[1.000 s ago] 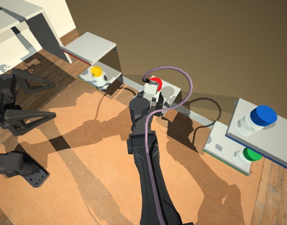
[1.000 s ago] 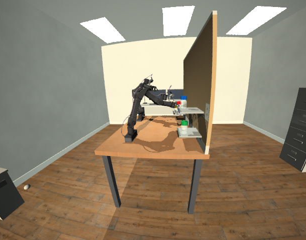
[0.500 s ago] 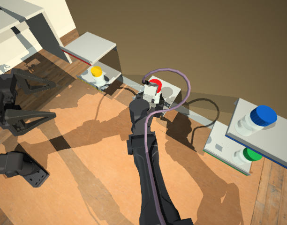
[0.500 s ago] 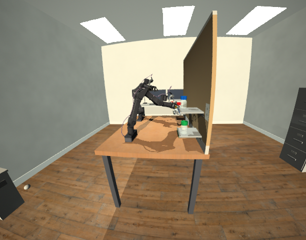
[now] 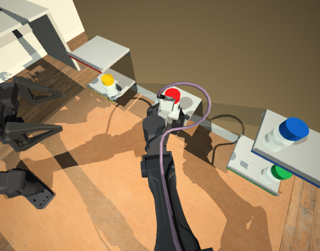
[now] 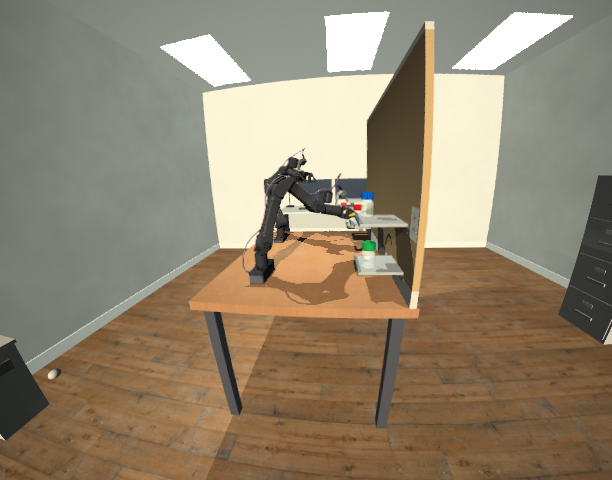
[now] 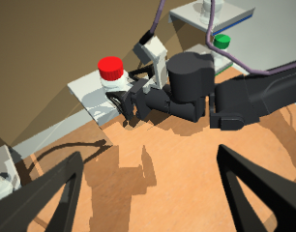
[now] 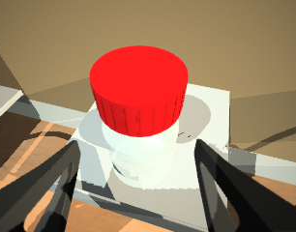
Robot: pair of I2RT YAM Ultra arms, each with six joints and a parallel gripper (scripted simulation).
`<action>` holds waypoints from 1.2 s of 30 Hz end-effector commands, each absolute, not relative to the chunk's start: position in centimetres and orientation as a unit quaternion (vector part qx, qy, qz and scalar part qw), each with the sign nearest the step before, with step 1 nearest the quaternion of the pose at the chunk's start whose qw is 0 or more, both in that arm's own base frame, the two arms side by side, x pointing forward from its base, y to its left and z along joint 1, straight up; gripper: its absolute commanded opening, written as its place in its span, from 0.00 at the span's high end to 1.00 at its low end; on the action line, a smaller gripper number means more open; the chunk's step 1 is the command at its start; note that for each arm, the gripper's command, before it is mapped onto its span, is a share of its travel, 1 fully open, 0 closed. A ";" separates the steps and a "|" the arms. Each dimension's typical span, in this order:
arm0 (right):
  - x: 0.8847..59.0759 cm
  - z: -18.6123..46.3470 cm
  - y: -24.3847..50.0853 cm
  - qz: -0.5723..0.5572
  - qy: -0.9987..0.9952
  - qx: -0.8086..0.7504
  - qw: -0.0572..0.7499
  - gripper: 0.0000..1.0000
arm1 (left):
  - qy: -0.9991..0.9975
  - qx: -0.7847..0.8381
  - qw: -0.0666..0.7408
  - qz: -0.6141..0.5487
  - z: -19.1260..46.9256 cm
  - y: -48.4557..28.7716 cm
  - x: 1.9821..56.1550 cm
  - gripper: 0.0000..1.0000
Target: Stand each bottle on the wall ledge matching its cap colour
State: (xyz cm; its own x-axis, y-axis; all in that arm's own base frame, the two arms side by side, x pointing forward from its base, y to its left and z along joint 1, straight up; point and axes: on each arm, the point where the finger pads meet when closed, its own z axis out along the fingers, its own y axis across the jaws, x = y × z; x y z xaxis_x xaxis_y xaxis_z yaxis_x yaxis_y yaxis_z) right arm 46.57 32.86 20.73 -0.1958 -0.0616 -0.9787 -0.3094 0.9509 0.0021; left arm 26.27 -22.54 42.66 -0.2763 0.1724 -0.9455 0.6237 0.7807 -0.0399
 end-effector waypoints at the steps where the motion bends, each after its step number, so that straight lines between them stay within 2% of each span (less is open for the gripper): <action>1: 45.3 23.9 32.5 0.115 0.748 -0.105 0.645 0.13 | 0.771 0.249 0.548 -0.207 43.2 -21.6 25.9 0.00; 8: 43.9 23.3 32.2 0.106 0.759 -0.112 0.633 0.13 | 0.771 0.249 0.548 -0.207 43.2 -21.6 25.9 0.00; 16: 36.9 24.2 29.7 0.103 0.762 -0.114 0.629 0.13 | 0.771 0.249 0.548 -0.207 43.2 -21.6 25.9 0.00; 25: 37.5 24.8 29.6 0.101 0.758 -0.114 0.634 0.13 | 0.773 0.245 0.549 -0.202 43.1 -21.4 26.0 0.00; 31: 37.2 25.1 27.3 0.087 0.763 -0.131 0.627 0.13 | 0.741 0.190 0.615 -0.191 45.0 -23.2 30.1 0.00; 36: 37.4 28.4 20.9 0.072 0.759 -0.118 0.636 0.13 | 0.731 0.136 0.648 -0.166 43.0 -25.9 34.7 0.00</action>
